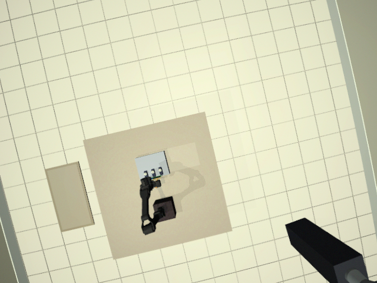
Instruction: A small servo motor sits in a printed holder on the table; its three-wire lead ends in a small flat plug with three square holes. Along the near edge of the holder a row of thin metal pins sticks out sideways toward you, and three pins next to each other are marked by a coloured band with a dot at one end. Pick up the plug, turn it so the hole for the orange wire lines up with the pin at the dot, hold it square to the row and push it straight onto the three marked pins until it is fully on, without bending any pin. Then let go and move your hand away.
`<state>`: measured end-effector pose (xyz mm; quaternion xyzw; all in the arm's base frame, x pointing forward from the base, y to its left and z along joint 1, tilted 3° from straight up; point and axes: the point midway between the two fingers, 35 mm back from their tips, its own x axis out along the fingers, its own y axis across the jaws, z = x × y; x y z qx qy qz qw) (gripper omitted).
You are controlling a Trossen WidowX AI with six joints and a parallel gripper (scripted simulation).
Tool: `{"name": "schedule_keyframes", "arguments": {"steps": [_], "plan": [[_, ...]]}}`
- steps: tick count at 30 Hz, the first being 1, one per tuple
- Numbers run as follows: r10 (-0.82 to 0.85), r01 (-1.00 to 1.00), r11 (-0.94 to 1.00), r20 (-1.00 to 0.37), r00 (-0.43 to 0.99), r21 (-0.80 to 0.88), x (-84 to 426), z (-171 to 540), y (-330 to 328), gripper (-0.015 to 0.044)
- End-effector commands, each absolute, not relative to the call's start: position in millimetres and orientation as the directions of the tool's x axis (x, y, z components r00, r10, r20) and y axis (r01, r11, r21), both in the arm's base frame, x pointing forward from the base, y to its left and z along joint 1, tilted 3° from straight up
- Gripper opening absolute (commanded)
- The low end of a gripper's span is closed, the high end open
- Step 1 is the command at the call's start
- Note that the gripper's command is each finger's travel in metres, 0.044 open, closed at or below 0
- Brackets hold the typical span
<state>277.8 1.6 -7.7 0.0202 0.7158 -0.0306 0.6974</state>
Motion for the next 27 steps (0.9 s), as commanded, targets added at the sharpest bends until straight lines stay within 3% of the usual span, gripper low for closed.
{"name": "schedule_keyframes", "arguments": {"steps": [1, 16, 27], "plan": [[-0.017, 0.066, 0.998, -0.999, -0.029, -0.019, 281, -8, 1, 0.0], [-0.017, 0.066, 0.998, -0.999, -0.028, -0.019, 290, -9, 0, 0.0], [-0.017, 0.066, 0.998, -0.999, -0.028, -0.019, 290, 5, 1, 0.0289]]}}
